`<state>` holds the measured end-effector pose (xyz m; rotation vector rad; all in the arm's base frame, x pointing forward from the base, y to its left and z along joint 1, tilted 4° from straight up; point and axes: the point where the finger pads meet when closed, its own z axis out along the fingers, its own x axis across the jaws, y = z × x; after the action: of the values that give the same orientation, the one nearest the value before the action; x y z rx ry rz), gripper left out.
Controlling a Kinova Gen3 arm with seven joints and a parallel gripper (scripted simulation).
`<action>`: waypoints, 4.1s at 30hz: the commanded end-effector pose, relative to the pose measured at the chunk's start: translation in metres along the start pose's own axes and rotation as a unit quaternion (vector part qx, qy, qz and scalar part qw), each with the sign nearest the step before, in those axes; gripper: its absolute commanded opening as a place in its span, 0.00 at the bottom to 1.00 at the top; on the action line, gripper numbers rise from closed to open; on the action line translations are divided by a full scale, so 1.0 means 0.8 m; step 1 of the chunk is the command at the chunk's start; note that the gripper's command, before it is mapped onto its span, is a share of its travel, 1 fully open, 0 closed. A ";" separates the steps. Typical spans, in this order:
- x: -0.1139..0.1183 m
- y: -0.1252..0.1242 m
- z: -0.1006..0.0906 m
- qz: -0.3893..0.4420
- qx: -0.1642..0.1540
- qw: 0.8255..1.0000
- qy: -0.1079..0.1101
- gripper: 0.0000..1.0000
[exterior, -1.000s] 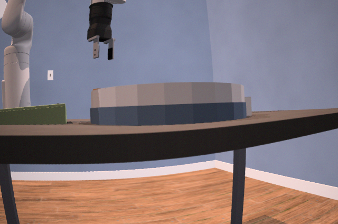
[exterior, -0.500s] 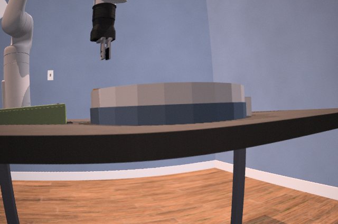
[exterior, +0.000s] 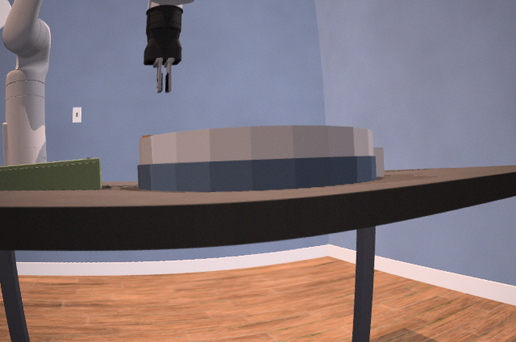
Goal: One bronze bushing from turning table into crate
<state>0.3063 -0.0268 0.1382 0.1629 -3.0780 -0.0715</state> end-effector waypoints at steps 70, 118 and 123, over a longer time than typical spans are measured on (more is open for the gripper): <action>-0.027 -0.018 0.016 0.464 0.000 0.886 0.000 0.34; -0.046 -0.032 0.028 0.748 0.000 0.663 -0.001 0.34; -0.046 -0.032 0.028 0.748 0.000 0.663 -0.001 0.34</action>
<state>0.3439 -0.0474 0.1122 -2.1855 -2.1531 0.0200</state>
